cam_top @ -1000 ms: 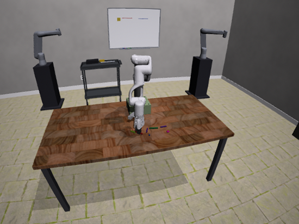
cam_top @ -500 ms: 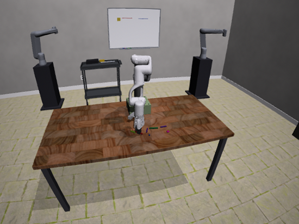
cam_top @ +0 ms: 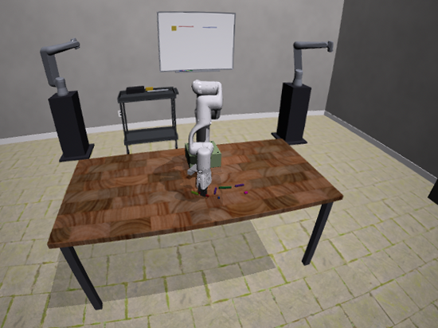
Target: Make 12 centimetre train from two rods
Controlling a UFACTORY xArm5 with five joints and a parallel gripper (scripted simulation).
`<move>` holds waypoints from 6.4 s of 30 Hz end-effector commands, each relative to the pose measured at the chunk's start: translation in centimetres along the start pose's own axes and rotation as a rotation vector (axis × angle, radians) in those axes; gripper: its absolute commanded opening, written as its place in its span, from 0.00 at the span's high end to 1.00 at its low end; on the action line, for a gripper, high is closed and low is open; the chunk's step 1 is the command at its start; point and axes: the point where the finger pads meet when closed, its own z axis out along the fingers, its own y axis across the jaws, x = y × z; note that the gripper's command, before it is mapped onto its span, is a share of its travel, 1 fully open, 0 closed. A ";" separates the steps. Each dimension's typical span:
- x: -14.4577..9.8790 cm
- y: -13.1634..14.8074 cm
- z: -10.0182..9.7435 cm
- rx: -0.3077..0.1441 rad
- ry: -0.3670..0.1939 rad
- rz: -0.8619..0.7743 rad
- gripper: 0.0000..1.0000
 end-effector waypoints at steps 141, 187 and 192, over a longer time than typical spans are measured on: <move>0.0 -0.2 -6.3 0.003 -0.002 0.001 0.76; 0.1 -0.2 -7.8 0.003 -0.002 -0.019 0.00; 0.2 -0.2 -7.5 0.003 -0.002 -0.170 0.00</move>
